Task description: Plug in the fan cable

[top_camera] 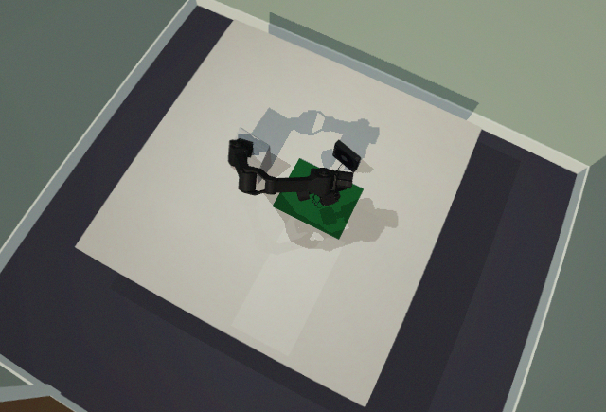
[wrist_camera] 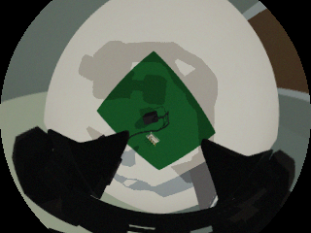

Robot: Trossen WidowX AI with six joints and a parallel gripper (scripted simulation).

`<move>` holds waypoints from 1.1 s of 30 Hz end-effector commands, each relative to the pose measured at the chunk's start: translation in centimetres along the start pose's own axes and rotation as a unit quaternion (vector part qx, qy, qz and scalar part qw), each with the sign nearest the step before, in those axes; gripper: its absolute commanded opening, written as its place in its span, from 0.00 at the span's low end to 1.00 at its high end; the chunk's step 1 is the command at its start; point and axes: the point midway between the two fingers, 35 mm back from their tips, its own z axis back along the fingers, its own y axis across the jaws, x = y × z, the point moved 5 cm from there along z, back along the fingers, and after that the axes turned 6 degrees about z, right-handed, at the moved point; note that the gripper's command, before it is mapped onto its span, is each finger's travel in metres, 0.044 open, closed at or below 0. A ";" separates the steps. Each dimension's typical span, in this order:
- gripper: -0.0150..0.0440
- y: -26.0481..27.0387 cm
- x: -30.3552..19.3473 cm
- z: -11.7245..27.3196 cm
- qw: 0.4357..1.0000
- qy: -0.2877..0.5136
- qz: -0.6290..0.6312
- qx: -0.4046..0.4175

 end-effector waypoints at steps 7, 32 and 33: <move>1.00 3.5 -1.3 1.9 0.861 -0.005 -0.508 0.004; 1.00 3.9 -1.3 0.3 0.824 -0.005 -0.566 0.005; 1.00 4.0 -1.2 -0.8 0.824 -0.005 -0.566 0.005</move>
